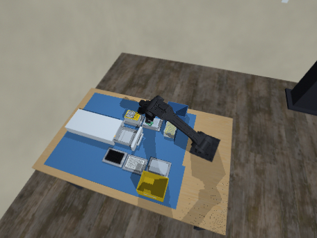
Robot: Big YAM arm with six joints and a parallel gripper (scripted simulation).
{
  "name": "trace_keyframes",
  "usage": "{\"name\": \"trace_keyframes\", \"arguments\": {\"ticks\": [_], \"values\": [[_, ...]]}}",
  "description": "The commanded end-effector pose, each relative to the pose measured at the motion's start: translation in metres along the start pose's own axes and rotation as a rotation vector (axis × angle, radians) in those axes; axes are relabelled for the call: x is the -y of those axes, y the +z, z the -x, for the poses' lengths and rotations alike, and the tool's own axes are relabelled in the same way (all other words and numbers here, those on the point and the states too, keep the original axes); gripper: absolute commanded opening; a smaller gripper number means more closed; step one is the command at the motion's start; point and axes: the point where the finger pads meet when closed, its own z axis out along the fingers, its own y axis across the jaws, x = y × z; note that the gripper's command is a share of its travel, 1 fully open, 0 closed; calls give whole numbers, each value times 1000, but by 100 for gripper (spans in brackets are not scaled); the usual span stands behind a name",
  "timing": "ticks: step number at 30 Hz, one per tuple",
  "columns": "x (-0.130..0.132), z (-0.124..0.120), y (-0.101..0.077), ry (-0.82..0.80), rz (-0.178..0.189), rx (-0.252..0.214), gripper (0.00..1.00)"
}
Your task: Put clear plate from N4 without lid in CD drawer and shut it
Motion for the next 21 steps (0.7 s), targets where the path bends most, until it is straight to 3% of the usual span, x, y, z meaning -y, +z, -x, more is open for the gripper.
{"name": "trace_keyframes", "arguments": {"ticks": [1,21], "values": [[8,1,-24,7,-10,22,0],[9,-4,-42,12,-5,11,0]]}}
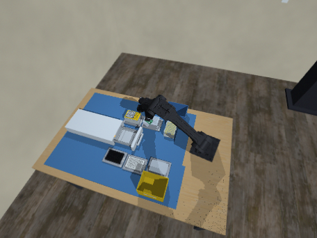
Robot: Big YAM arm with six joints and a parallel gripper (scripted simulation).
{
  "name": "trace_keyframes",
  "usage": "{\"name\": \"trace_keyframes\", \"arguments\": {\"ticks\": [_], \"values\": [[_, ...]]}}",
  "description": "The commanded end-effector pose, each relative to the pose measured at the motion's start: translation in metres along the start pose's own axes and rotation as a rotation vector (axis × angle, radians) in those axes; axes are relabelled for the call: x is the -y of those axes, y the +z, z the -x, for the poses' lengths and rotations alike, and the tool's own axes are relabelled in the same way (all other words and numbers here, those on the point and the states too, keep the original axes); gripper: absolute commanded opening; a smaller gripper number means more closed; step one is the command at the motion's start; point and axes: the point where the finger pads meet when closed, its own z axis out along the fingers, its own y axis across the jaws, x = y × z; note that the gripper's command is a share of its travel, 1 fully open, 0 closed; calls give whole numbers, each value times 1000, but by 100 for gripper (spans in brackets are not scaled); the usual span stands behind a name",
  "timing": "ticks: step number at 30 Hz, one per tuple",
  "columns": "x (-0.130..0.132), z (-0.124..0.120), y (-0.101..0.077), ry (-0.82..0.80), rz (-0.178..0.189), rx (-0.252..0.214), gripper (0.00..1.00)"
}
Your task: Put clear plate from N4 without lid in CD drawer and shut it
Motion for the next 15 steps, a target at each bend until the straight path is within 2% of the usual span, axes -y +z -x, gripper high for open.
{"name": "trace_keyframes", "arguments": {"ticks": [1,13,15], "values": [[9,-6,-16,12,-4,7,0],[8,-3,-34,7,-9,16,0],[8,-5,-33,11,-5,8,0]]}}
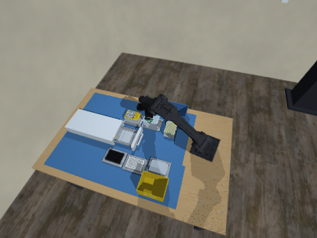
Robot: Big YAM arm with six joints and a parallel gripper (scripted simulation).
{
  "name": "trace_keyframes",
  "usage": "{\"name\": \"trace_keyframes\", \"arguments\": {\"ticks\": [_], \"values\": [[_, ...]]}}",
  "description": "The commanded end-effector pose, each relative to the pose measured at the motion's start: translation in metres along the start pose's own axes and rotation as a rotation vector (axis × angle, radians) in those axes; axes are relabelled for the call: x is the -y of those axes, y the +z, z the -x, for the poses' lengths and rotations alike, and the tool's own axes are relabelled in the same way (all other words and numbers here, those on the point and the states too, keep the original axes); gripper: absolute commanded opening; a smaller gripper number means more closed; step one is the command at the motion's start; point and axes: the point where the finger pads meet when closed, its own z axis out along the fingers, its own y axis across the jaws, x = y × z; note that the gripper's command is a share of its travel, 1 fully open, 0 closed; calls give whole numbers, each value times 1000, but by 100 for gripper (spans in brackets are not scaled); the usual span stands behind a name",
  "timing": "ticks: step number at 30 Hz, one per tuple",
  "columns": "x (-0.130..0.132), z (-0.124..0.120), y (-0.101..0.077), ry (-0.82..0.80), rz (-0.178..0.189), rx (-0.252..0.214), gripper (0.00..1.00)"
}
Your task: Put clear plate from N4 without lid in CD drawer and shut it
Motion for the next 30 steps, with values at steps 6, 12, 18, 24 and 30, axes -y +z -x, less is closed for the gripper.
{"name": "trace_keyframes", "arguments": {"ticks": [6,12,18,24,30], "values": [[8,-2,-25,6,-9,18,0],[8,-2,-33,6,-10,18,0],[11,3,-41,4,-12,22,0],[13,8,-47,0,-15,29,0],[14,19,-67,-13,-30,52,0]]}}
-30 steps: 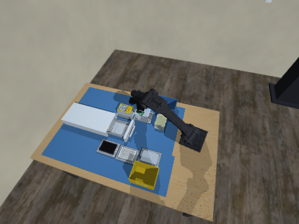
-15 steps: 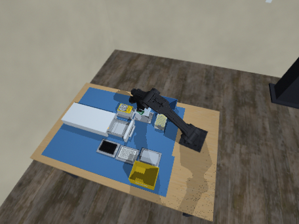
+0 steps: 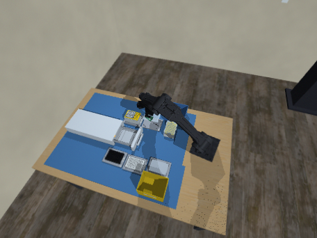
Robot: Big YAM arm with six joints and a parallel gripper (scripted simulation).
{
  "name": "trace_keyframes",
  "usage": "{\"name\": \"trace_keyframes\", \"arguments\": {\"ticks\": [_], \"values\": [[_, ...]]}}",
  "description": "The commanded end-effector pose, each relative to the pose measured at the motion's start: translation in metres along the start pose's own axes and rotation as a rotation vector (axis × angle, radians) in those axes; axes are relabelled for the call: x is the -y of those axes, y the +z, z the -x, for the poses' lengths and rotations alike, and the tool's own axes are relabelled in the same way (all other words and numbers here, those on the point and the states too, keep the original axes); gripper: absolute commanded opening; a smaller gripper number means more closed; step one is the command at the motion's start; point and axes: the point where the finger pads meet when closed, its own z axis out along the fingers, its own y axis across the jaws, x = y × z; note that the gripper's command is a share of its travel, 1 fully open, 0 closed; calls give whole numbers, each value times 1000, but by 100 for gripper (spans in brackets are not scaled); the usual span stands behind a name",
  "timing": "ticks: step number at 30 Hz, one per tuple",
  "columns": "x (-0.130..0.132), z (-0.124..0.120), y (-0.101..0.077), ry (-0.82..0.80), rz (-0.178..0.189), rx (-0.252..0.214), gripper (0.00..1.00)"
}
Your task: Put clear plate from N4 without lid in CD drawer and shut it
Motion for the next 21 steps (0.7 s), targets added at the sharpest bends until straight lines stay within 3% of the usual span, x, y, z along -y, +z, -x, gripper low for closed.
{"name": "trace_keyframes", "arguments": {"ticks": [1,4,8,10,11,14,21], "values": [[14,23,-34,-17,-32,60,0],[16,20,-32,-11,-27,49,0],[14,24,-46,-19,-35,63,0],[14,24,-46,-19,-35,63,0],[17,17,-34,-7,-21,41,0],[14,24,-52,-19,-36,63,0],[16,19,-52,-11,-27,48,0]]}}
